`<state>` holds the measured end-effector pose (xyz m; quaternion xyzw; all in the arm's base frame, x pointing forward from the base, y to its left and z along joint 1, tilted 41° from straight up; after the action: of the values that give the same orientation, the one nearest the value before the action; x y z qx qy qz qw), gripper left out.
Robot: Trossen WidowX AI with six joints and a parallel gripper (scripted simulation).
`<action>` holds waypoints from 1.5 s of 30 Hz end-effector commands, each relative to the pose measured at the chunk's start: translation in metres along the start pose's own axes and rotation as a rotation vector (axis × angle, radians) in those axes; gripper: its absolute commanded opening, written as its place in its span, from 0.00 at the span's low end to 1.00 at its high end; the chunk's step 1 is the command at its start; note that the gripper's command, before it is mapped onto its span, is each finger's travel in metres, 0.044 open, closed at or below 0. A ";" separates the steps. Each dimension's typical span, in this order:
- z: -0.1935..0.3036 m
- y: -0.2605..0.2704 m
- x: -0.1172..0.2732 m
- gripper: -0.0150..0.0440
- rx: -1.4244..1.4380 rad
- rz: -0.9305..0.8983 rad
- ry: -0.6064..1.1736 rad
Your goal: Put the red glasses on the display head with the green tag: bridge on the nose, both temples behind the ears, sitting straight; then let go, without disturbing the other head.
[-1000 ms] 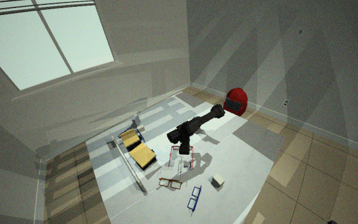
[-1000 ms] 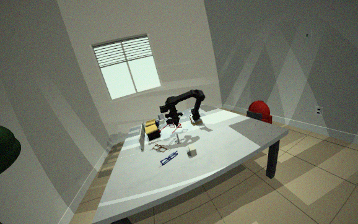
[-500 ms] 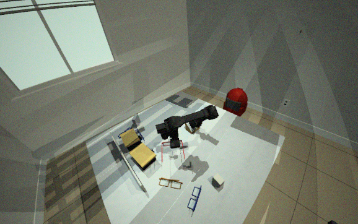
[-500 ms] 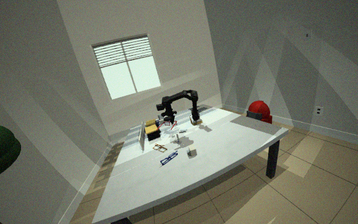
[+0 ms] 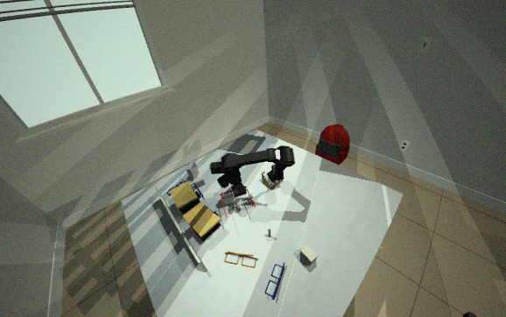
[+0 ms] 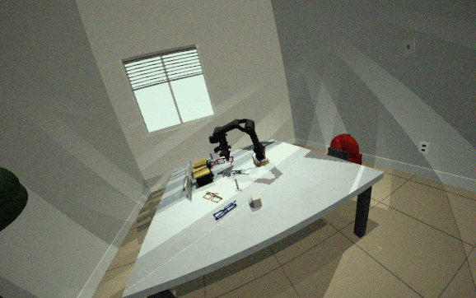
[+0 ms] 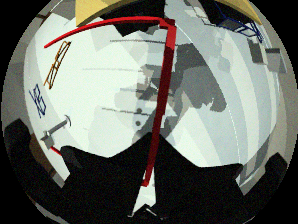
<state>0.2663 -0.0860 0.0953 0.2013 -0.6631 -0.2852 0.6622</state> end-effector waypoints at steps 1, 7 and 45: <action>0.005 -0.025 -0.001 0.25 0.061 -0.006 0.003; 0.005 -0.029 -0.002 0.25 0.072 -0.008 0.003; 0.001 -0.030 -0.036 0.25 0.072 -0.005 0.001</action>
<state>0.2630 -0.0877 0.0505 0.2273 -0.6726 -0.2585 0.6551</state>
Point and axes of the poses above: the point midway between the two fingers, 35 mm back from their tips, its own x axis back along the fingers, its own y axis across the jaws, z = x × y, the point moved 3 cm from there along x, back along the fingers, and after that the axes turned 14 degrees about x, right-handed, at the moved point
